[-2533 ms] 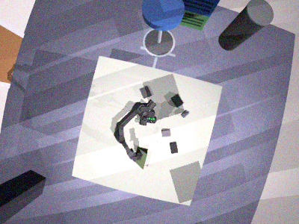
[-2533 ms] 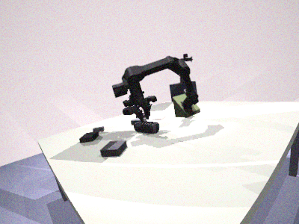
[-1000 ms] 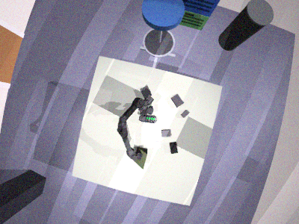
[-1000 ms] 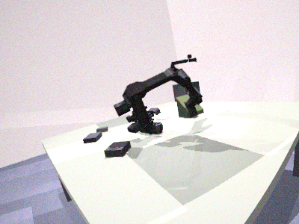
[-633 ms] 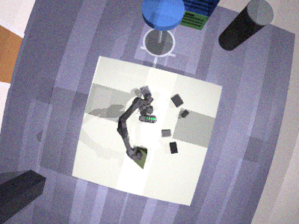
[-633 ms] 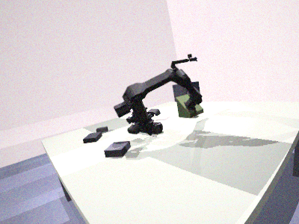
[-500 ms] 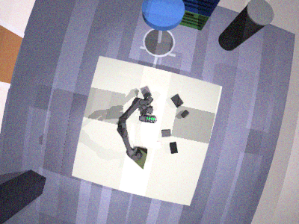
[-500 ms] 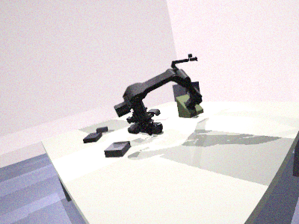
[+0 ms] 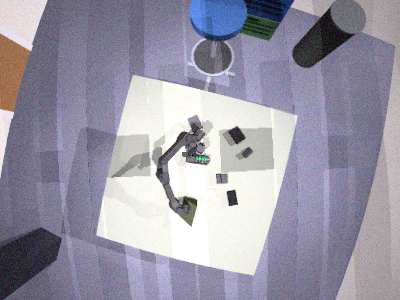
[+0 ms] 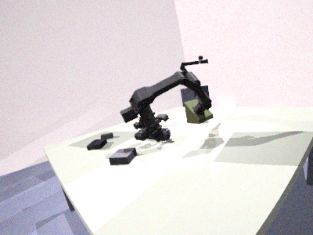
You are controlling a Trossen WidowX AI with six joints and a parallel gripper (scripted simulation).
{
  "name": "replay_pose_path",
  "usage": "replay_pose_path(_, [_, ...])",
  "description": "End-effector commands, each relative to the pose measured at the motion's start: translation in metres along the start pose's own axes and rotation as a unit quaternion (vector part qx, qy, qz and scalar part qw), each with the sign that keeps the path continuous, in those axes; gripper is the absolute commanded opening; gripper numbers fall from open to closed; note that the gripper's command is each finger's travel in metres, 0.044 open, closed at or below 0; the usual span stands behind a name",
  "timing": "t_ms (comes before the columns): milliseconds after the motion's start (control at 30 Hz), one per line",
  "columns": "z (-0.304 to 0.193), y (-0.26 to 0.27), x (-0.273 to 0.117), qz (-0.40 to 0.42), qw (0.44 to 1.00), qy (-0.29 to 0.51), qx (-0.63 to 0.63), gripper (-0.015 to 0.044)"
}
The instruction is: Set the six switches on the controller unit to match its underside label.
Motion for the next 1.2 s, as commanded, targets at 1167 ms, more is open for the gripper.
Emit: replay_pose_path(1167, [0.007,-0.031,0.008,-0.001,1.000,-0.001,0.003,0.0000])
Point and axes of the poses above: the point midway between the two fingers, 35 mm back from their tips, its own x axis out along the fingers, its own y axis across the jaws, z = x × y, the point moved 6 cm from there along -x, back along the fingers, and after that the axes turned 9 degrees about x, right-handed, at the moved point
